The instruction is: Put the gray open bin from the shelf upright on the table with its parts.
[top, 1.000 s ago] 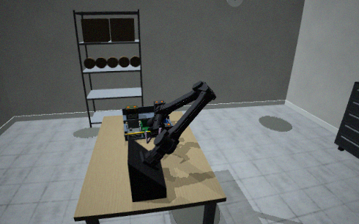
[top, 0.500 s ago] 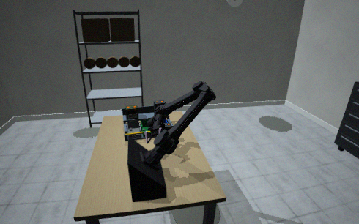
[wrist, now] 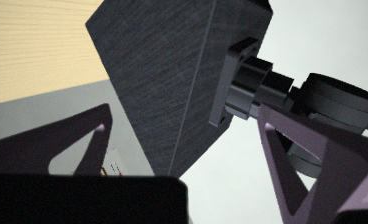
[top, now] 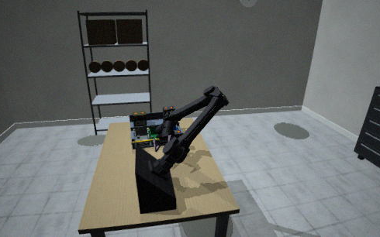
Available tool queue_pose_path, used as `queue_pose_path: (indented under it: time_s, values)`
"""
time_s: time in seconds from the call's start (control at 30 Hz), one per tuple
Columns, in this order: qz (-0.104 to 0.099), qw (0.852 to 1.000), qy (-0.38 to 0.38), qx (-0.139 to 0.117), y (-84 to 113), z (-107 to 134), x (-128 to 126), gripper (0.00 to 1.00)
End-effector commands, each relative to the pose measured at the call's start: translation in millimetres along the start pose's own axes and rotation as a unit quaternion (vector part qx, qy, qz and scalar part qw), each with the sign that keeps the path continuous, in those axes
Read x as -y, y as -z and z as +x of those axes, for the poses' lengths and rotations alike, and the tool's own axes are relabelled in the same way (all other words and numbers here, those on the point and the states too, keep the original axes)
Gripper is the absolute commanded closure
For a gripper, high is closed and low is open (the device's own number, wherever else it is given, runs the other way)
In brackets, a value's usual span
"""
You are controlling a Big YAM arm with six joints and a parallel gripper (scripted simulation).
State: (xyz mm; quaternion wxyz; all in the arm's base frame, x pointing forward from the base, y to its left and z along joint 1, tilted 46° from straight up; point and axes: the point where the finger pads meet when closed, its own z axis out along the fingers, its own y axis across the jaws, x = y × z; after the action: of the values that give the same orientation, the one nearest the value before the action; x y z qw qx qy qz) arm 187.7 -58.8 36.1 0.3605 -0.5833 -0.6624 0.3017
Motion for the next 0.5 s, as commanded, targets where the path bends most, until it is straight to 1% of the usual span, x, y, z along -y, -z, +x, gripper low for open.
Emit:
queue_pose_path:
  time_s: [0.0,0.37,0.47]
  values:
    - [-0.015,1.0,0.004,0.014,8.7,2.0,-0.8,0.0]
    - [-0.023,0.999,0.005,0.023,11.1,0.8,-0.9,0.0]
    - [-0.025,0.999,0.008,0.03,12.5,1.7,-0.7,0.0]
